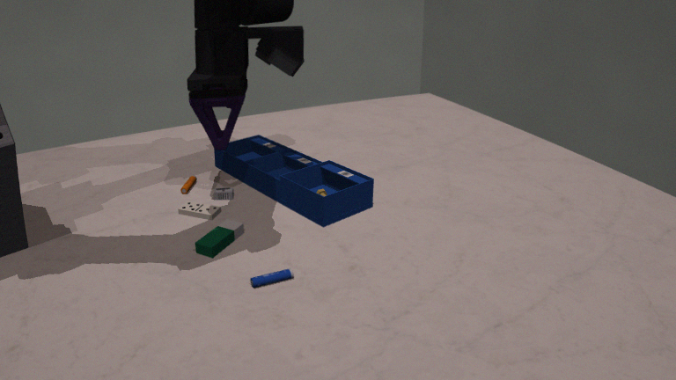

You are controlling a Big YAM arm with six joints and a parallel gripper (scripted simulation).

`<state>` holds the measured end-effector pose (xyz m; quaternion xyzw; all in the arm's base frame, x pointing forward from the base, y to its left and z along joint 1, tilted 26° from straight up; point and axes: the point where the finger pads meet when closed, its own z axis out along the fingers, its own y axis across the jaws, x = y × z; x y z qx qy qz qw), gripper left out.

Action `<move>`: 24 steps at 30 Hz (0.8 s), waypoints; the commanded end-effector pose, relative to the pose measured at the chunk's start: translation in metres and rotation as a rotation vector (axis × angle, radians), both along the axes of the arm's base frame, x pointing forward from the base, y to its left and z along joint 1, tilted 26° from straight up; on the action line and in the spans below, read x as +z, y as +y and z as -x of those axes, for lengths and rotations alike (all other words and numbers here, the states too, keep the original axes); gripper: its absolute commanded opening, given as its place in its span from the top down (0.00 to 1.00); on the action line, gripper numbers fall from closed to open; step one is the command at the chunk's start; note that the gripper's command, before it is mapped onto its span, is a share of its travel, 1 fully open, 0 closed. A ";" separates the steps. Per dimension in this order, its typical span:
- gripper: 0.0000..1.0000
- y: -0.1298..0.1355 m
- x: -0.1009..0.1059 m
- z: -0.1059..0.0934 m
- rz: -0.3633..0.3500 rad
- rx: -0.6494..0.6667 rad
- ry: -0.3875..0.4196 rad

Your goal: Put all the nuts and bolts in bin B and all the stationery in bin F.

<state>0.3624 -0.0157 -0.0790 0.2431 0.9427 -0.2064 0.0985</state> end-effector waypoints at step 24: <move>0.72 -0.012 -0.016 0.001 -0.002 -0.002 -0.002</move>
